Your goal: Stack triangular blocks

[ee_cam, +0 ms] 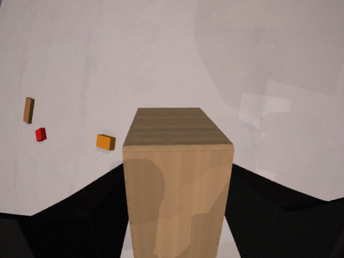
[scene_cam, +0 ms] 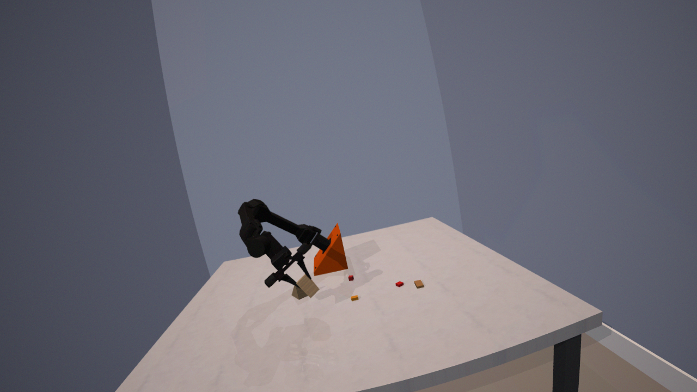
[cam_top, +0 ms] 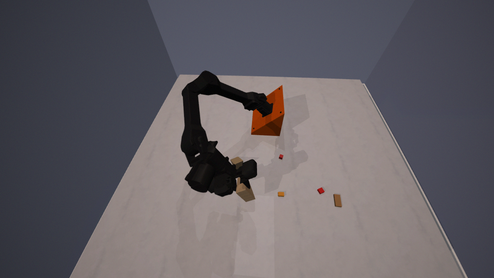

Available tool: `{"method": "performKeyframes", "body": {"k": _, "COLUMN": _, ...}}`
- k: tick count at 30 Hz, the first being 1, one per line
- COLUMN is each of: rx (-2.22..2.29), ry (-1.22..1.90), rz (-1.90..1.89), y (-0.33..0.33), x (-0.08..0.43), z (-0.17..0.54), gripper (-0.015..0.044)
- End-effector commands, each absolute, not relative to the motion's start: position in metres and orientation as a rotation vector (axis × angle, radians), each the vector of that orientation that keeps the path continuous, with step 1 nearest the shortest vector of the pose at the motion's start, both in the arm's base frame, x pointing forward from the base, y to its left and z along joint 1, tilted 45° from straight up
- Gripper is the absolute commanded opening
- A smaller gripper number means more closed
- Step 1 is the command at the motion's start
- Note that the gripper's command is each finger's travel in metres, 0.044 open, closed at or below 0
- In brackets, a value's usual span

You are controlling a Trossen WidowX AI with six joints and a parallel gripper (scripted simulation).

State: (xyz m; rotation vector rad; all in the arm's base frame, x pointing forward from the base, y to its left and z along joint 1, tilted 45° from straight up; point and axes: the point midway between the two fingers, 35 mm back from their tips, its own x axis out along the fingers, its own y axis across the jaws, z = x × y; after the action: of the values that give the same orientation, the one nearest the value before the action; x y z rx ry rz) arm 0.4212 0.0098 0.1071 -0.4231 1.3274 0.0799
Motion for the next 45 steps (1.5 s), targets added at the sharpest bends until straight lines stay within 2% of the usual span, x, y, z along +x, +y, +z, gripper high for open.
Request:
{"method": "performKeyframes", "body": {"k": 1, "rx": -0.322, "ry": 1.351, "rz": -0.041, "y": 0.0097, "x": 0.4217, "z": 0.1018, "gripper": 0.0000}}
{"method": "performKeyframes", "body": {"k": 23, "rx": 0.165, "ry": 1.267, "rz": -0.618, "y": 0.0125, "x": 0.4221, "z": 0.0985, "gripper": 0.0000}}
{"method": "performKeyframes", "body": {"k": 45, "rx": 0.617, "ry": 0.953, "rz": -1.133, "y": 0.0166, "x": 0.4232, "z": 0.0982, "gripper": 0.0000}}
